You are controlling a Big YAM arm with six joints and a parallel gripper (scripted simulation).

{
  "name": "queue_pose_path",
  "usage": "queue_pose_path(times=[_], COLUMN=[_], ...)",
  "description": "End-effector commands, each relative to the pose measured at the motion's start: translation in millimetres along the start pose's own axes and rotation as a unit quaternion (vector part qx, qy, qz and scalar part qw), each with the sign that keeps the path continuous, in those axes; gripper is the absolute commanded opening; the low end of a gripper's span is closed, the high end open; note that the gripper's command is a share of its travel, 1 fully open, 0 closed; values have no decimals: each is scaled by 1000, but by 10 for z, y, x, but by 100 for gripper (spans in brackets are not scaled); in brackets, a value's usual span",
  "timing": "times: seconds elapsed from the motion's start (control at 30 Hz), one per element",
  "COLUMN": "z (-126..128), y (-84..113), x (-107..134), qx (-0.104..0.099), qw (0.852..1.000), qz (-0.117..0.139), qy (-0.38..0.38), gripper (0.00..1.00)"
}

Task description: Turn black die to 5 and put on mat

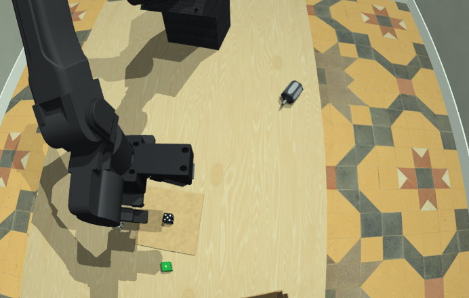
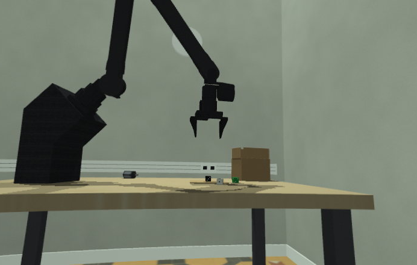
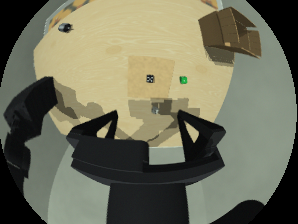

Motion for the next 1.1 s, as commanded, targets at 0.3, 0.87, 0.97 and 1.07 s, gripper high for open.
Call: queue_pose_path(times=[0.3, 0.87, 0.97, 1.07], z=[-258, -269, -269, -269], y=[406, 350, 350, 350], x=[-32, -32, -32, -32], qx=[28, 26, 26, 26], qw=[1000, 1000, 1000, 1000], qz=[-8, -6, -6, -6], qy=[-12, -12, -12, -12], gripper=[100, 100, 100, 100])
Point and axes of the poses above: the point where the finger pads meet when closed, its own y axis back along the fingers, its own z axis across the jaws, x = y × z, the point moved 5 cm from there along y, back along the fingers, and after that the axes turned 7 degrees about -y, right-handed, at the moved point
